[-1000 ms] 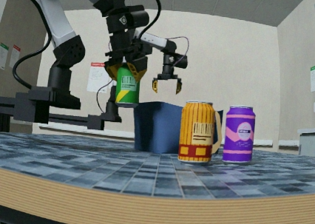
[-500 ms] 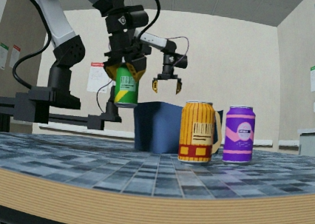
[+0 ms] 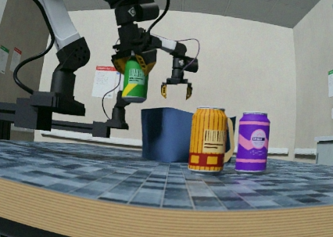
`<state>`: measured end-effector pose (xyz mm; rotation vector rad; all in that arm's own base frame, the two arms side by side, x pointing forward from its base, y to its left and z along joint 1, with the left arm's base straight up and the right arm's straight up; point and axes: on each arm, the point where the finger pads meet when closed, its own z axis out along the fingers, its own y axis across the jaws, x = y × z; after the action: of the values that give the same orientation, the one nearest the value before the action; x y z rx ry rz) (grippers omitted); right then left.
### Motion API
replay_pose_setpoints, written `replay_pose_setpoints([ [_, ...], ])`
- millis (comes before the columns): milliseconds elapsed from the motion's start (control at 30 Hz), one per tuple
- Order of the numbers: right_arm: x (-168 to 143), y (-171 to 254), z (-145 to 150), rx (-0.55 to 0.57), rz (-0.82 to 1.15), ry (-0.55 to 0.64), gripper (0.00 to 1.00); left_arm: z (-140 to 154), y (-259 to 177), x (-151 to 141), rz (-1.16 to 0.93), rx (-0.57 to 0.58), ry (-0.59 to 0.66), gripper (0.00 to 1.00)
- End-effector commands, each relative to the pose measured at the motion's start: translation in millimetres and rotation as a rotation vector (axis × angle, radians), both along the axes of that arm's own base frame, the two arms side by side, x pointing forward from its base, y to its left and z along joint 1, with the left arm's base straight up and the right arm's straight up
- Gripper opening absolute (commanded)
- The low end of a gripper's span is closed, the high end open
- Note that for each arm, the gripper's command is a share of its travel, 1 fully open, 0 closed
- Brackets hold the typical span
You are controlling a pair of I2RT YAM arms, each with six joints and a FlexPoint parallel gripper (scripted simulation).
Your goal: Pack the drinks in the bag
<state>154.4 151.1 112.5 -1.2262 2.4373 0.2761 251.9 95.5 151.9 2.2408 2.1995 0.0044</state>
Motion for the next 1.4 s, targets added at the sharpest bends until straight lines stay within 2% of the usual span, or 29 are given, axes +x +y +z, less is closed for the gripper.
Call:
replay_pose_setpoints([
  [0,6.9,10.2,28.6,0.046,0.008,-0.037,0.67,12.4,0.0,4.9,0.006,0.012,-0.057,1.00],
  [267,5.8,9.2,48.3,0.040,0.012,-0.032,0.67,12.4,0.0,4.9,0.006,0.012,-0.057,1.00],
  [300,11.2,13.7,53.6,0.070,0.011,-0.068,0.67,12.4,0.0,4.9,0.006,0.012,-0.057,1.00],
  [567,10.5,14.1,53.5,0.082,0.012,-0.080,0.67,12.5,0.0,4.9,0.006,0.012,-0.057,1.00],
  [600,9.5,13.4,50.7,0.079,0.012,-0.076,0.67,12.5,0.0,4.9,0.006,0.012,-0.057,1.00],
  [633,5.9,7.3,35.6,0.054,0.001,-0.047,0.67,12.5,0.0,4.9,0.006,0.012,-0.057,1.00],
  [767,9.8,10.6,49.3,0.081,0.001,-0.078,0.67,12.5,0.0,4.9,0.006,0.012,-0.057,1.00],
  [833,5.3,7.1,35.8,0.059,0.001,-0.051,0.67,12.5,0.0,4.9,0.006,0.012,-0.057,1.00],
  [867,8.3,9.6,44.8,0.073,0.001,-0.069,0.67,12.5,0.0,4.9,0.006,0.012,-0.057,1.00],
  [1000,9.3,10.9,48.8,0.083,0.002,-0.080,0.67,12.6,0.0,4.9,0.006,0.012,-0.057,1.00],
  [1100,5.8,8.4,38.1,0.066,0.002,-0.058,0.67,12.6,0.0,4.9,0.006,0.012,-0.057,1.00],
  [1200,9.1,11.3,48.6,0.082,0.004,-0.078,0.67,12.6,0.0,4.9,0.006,0.012,-0.057,1.00],
  [1367,27.2,29.7,47.8,0.079,-0.006,-0.090,0.67,12.6,0.0,4.9,0.006,0.012,-0.057,1.00],
])
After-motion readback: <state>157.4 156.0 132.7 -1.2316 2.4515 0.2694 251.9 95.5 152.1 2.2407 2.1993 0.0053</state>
